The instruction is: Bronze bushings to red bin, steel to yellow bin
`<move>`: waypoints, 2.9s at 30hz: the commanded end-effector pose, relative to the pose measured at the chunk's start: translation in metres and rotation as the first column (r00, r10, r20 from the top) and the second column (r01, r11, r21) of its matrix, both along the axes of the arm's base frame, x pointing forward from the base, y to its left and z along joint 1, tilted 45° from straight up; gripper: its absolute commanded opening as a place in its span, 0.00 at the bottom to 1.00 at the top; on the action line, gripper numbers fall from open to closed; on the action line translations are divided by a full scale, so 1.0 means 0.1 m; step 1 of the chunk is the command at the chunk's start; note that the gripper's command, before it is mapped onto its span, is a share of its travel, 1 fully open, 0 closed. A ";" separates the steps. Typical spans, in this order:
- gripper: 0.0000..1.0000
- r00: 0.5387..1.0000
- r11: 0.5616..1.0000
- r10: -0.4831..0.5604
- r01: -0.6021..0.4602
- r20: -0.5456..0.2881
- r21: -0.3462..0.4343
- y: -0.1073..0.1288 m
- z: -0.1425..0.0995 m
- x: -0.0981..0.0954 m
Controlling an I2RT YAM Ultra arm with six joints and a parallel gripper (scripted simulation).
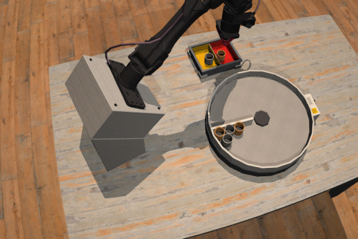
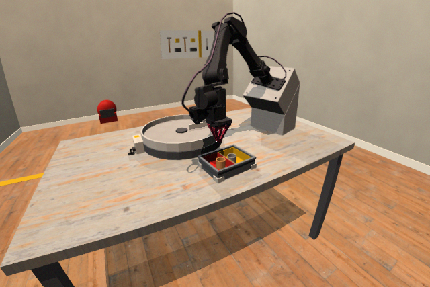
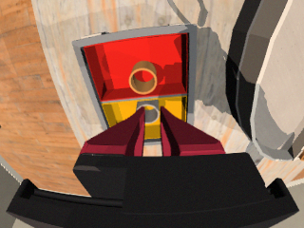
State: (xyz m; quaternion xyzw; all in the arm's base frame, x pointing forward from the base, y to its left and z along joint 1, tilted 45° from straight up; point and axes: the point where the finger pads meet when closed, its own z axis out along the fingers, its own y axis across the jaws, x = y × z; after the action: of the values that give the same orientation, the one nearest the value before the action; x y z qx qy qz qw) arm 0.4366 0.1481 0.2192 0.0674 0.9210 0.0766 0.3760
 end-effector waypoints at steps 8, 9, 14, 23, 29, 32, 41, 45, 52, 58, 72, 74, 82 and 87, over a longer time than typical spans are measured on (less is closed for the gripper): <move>0.15 0.999 1.000 0.002 -0.003 0.037 0.008 0.04 0.17 -0.04; 0.15 0.999 1.000 0.002 -0.003 0.037 0.008 0.04 0.17 -0.04; 0.15 0.999 1.000 0.002 -0.003 0.037 0.008 0.04 0.17 -0.04; 0.15 0.999 1.000 0.002 -0.003 0.037 0.008 0.04 0.17 -0.04; 0.15 0.999 1.000 0.002 -0.003 0.037 0.008 0.04 0.17 -0.04; 0.15 0.999 1.000 0.002 -0.003 0.037 0.008 0.04 0.17 -0.04; 0.15 0.999 1.000 0.002 -0.003 0.037 0.008 0.04 0.17 -0.04; 0.15 0.999 1.000 0.002 -0.003 0.037 0.008 0.04 0.17 -0.04; 0.15 0.999 1.000 0.002 -0.003 0.037 0.008 0.04 0.17 -0.04; 0.14 1.000 1.000 0.000 0.000 0.023 -0.003 -0.02 0.07 -0.05; 0.14 1.000 1.000 0.001 -0.001 0.025 0.000 -1.13 -0.30 -0.26; 0.14 1.000 1.000 0.001 -0.001 0.025 -0.002 -1.45 -0.41 -0.33; 0.14 1.000 1.000 -0.001 0.002 0.031 -0.013 -2.73 -0.78 -0.50; 0.14 1.000 1.000 -0.002 0.002 0.009 -0.001 -3.10 -0.95 -0.62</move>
State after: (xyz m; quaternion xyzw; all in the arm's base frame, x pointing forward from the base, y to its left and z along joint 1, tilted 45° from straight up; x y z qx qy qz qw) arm 0.3644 -0.1609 0.1153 0.1381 0.9233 0.0386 0.3564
